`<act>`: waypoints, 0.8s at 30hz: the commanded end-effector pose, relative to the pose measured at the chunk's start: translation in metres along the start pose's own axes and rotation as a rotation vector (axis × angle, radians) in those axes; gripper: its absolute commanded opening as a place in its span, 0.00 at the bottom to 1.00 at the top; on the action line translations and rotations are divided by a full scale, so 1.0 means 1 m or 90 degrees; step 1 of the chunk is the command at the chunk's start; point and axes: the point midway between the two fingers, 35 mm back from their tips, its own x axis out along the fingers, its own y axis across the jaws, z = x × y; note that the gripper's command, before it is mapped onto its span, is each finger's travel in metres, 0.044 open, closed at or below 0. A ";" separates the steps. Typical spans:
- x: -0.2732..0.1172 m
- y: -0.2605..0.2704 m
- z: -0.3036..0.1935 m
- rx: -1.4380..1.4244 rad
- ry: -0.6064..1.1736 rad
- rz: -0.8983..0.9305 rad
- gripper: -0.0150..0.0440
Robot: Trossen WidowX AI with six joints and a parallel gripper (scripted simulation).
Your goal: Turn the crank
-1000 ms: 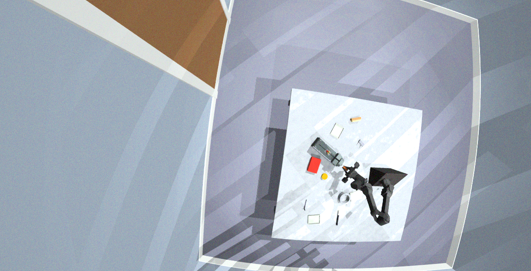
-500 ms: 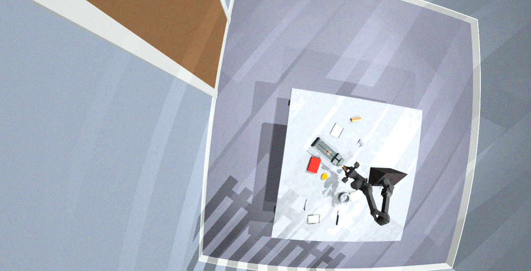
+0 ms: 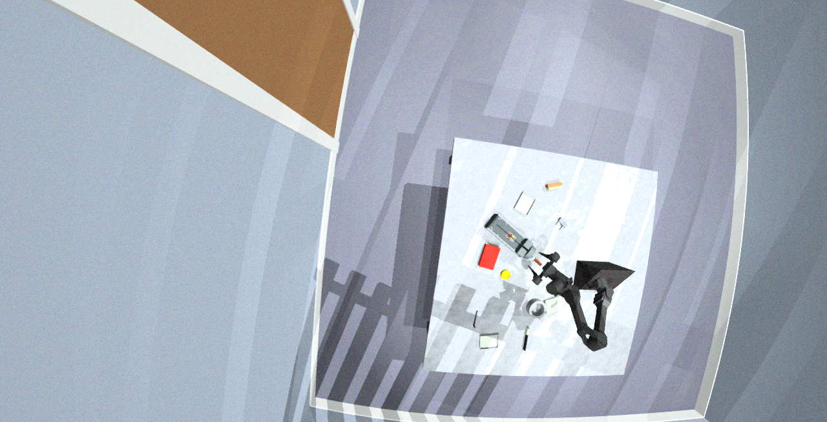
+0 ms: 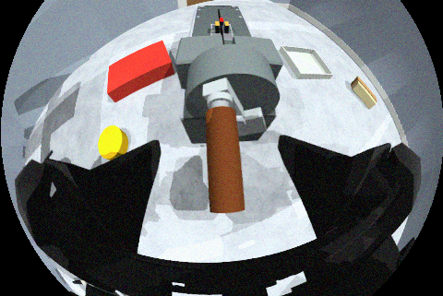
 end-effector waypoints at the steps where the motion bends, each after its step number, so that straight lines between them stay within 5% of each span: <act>1: -0.005 0.001 0.006 -0.002 0.000 0.001 1.00; 19: -0.074 -0.003 0.075 0.003 -0.001 -0.007 1.00; 24: -0.067 -0.001 0.087 -0.008 0.002 0.008 1.00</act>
